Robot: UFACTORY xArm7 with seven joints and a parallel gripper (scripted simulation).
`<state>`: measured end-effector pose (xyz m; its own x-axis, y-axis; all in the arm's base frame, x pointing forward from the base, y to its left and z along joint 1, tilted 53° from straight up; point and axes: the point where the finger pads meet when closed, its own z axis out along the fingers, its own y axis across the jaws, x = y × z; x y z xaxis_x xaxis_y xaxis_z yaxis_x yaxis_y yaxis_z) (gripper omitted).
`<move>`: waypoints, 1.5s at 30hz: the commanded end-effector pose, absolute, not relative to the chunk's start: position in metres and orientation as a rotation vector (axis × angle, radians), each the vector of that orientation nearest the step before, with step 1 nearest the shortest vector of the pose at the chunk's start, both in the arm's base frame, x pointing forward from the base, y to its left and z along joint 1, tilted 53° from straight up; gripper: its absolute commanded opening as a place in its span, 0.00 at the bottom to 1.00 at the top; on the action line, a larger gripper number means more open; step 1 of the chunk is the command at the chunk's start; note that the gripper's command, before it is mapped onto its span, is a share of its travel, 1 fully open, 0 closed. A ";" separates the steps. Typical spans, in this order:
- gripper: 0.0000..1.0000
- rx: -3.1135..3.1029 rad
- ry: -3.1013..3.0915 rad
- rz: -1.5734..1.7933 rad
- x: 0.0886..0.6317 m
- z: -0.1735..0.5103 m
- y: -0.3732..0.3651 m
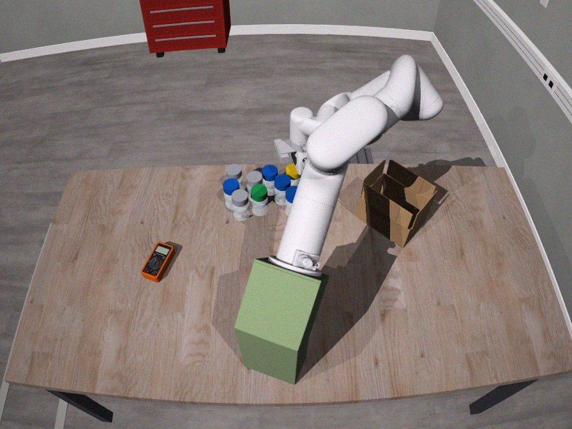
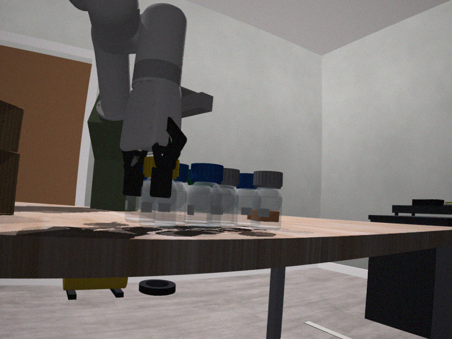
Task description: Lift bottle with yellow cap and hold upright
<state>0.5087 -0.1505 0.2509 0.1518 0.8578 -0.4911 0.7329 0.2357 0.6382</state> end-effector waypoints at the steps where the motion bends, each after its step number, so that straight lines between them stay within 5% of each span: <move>1: 0.79 1.519 1.604 0.175 0.508 0.252 -0.149; 45: 0.79 1.519 1.605 0.176 0.513 0.240 -0.129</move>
